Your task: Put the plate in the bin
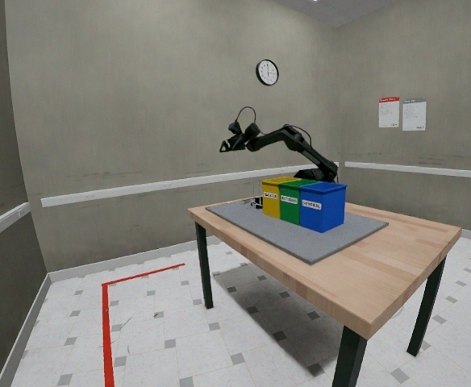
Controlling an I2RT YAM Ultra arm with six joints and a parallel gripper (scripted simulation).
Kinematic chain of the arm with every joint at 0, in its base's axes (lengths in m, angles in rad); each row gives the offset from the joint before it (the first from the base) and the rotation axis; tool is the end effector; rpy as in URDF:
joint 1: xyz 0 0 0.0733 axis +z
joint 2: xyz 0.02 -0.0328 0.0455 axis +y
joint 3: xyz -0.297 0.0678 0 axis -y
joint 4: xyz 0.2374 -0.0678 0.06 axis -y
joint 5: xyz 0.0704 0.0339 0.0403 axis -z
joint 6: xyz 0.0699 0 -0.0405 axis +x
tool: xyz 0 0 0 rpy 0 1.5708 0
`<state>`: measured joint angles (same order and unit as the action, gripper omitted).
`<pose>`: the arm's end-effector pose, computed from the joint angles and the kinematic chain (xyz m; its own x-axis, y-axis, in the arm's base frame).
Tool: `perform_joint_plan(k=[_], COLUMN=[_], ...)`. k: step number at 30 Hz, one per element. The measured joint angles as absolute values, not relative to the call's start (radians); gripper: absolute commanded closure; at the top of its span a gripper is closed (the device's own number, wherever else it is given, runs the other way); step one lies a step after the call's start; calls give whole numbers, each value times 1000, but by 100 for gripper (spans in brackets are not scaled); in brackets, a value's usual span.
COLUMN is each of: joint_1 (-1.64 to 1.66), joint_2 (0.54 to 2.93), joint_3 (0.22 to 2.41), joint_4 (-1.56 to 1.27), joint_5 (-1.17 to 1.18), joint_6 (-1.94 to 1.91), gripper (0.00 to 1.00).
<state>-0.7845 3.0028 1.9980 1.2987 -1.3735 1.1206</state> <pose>0.4545 -0.3553 0.0159 -0.3842 0.6328 -0.6722 -0.4134 0.5332 0.7381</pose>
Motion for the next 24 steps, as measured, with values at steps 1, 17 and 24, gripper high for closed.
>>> perform_joint_plan(k=[1,17,24], joint_1=[-785,-785,-785], joint_2=[3003,3003,2988], joint_3=[1998,1998,1964], joint_4=[1299,1299,1206], joint_5=[-1374,-1374,-1350], joint_6=[1121,1121,1045], gripper=[0,0,0])
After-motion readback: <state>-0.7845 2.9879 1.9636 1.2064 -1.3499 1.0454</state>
